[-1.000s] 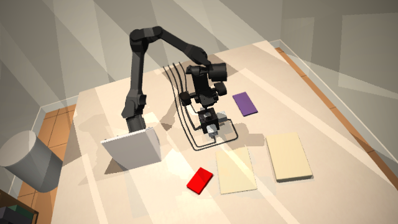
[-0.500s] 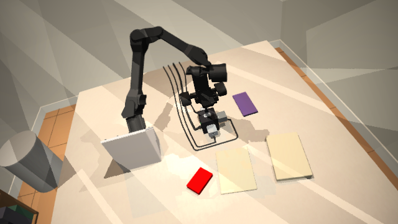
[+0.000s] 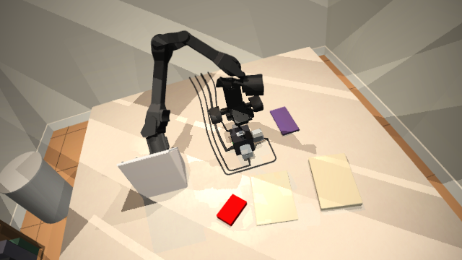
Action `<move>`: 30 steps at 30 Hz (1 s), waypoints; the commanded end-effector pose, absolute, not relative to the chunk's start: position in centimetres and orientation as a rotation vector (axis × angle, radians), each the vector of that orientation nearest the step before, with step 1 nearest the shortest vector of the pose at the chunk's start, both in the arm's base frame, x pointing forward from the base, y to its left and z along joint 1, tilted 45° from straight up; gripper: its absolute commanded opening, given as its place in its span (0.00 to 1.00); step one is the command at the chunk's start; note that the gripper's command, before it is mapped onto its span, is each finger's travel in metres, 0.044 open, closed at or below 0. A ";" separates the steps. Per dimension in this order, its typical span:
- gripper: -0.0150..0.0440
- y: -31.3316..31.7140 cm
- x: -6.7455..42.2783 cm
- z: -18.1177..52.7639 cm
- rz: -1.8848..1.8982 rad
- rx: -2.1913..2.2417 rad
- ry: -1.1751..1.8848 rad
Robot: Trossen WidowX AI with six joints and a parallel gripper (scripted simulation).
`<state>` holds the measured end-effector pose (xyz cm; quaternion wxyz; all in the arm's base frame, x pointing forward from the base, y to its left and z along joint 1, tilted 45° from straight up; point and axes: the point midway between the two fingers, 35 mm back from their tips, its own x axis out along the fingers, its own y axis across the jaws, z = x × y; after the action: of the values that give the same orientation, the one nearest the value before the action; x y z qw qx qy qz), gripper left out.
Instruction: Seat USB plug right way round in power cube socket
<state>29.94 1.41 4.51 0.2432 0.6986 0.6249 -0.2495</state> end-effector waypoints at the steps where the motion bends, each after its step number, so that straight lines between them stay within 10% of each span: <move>1: 0.25 1.5 29.9 4.5 -0.678 1.915 1.709; 30: 0.25 1.7 30.0 4.2 -0.678 1.915 1.709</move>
<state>29.97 1.67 4.25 0.2442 0.6983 0.6252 -0.2486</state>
